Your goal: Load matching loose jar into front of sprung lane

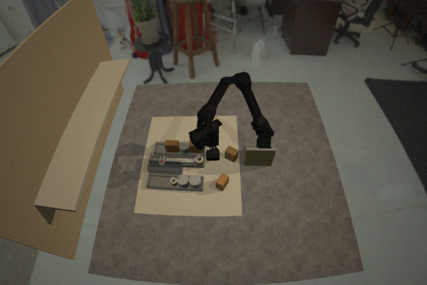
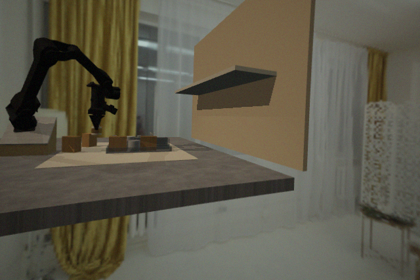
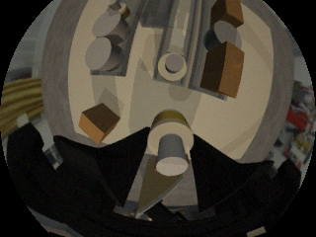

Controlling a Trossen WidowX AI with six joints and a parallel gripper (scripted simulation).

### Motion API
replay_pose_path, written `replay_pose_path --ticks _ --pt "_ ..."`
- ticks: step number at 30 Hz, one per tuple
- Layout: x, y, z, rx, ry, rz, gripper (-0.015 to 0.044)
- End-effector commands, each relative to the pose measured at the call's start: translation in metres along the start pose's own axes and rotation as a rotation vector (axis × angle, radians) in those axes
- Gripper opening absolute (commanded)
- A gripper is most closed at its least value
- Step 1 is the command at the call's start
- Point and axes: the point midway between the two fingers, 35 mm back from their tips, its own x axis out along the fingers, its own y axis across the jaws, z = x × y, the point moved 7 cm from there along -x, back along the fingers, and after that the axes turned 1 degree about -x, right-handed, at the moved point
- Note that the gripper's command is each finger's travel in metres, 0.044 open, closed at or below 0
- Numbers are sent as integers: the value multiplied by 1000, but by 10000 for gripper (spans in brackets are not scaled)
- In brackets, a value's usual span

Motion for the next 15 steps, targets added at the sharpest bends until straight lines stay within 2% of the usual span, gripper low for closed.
replay_pose_path --ticks 1,7,15 --pt "-27 -2 0 16 -9 8 0" --pt "-24 -1 3 21 -9 9 0" --pt "23 8 26 52 -11 7 0"
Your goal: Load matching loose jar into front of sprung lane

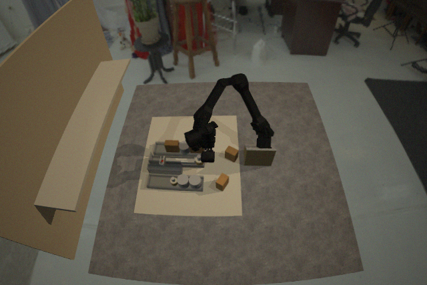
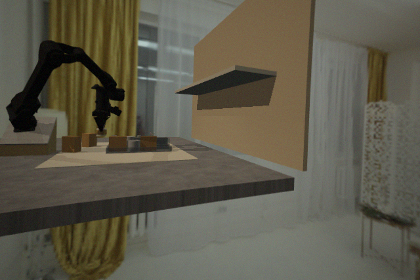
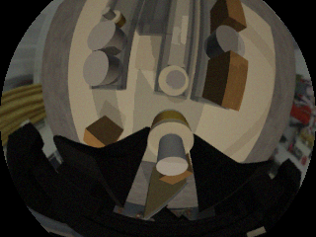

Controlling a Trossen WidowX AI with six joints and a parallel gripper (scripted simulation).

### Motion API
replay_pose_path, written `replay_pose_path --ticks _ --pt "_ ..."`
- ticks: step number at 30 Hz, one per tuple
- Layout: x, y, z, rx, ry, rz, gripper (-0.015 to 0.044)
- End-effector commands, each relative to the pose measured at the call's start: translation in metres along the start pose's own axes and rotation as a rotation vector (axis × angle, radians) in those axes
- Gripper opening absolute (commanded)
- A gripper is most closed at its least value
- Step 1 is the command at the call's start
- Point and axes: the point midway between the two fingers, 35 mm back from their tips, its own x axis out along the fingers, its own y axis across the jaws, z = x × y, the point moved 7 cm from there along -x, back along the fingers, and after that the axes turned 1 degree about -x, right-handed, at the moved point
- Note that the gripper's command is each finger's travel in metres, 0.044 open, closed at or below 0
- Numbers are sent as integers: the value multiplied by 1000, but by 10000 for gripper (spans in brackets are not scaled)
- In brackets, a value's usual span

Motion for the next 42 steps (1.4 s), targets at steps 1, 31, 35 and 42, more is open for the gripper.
replay_pose_path --ticks 1,31,35,42 --pt "16 3 6 -2 -3 -8 0" --pt "40 3 12 -1 -3 -9 0" --pt "40 3 14 -1 -3 -9 0" --pt "40 3 16 -1 -4 -9 0"
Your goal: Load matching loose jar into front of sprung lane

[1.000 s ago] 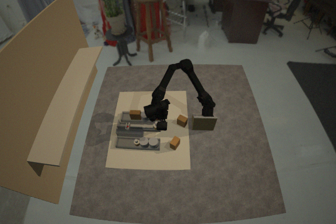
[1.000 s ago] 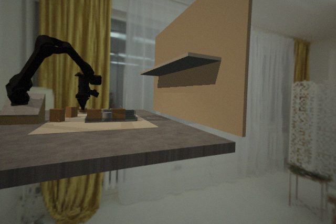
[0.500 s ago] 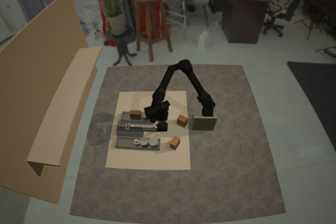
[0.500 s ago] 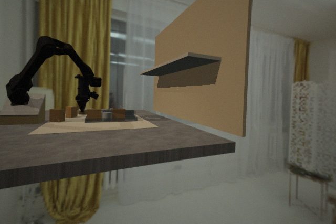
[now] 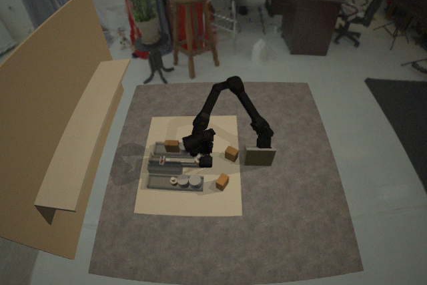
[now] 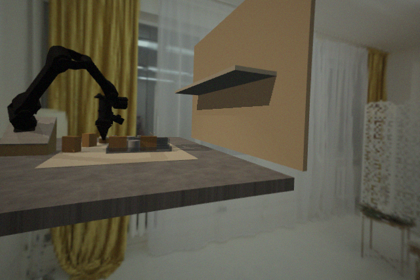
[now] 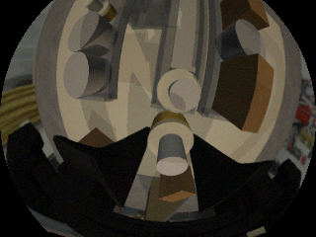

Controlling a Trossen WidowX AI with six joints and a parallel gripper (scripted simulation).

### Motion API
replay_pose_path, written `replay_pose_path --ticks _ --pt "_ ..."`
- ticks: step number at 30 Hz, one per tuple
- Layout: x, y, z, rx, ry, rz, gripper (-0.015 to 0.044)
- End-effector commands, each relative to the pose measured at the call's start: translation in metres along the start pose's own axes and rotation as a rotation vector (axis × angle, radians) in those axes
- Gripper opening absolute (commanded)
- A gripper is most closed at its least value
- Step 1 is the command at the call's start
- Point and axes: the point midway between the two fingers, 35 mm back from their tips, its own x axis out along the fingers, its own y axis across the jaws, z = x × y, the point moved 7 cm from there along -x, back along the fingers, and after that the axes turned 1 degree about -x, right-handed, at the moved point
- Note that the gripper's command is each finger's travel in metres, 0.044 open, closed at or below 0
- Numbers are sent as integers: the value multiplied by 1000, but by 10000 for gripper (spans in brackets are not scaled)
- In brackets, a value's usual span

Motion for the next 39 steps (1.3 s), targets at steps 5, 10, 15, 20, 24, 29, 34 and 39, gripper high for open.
replay_pose_path --ticks 5,10,15,20,24,29,34,39 --pt "-2 0 6 -2 -8 -2 0" --pt "-2 0 8 -2 -8 -2 0" --pt "-2 0 10 -1 -8 -2 0" --pt "-2 0 12 -1 -8 -2 0" --pt "-2 0 13 -1 -8 -2 0" --pt "-2 0 15 -1 -8 -2 0" --pt "-2 0 17 -1 -9 -2 0" --pt "-3 0 19 -1 -9 -2 0"
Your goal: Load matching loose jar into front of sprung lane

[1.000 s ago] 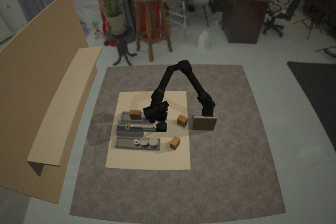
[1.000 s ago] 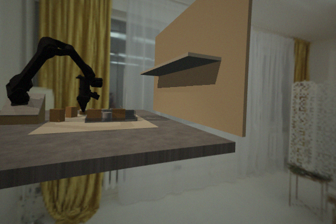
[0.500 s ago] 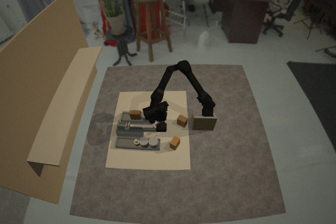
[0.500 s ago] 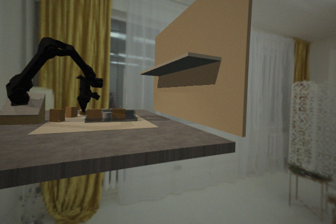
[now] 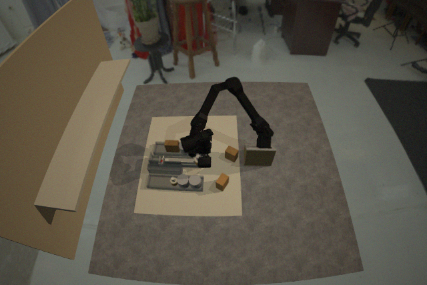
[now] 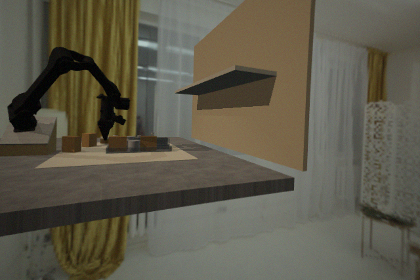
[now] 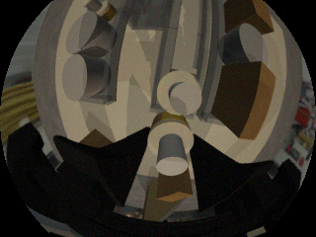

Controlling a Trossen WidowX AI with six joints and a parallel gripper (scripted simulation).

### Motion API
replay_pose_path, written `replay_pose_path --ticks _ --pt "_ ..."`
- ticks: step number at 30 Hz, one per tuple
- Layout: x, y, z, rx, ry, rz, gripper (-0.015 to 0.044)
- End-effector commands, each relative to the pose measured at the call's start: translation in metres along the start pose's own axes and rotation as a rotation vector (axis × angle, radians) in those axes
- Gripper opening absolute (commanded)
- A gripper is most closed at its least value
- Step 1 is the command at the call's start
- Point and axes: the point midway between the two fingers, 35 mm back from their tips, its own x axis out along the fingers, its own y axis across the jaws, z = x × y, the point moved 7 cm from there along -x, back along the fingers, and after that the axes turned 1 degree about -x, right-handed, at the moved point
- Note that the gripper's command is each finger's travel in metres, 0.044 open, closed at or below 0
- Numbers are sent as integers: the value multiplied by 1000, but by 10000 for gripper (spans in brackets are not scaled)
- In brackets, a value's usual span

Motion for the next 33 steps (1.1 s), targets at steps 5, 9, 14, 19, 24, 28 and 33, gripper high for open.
replay_pose_path --ticks 5,9,14,19,24,28,33 --pt "-4 -1 12 16 -26 3 0" --pt "-4 -1 13 16 -26 3 0" --pt "-4 -1 15 16 -26 3 0" --pt "-5 -1 17 17 -26 3 0" --pt "-5 -1 19 17 -26 3 0" --pt "-5 -1 20 17 -26 3 0" --pt "-6 -1 22 17 -26 3 0"
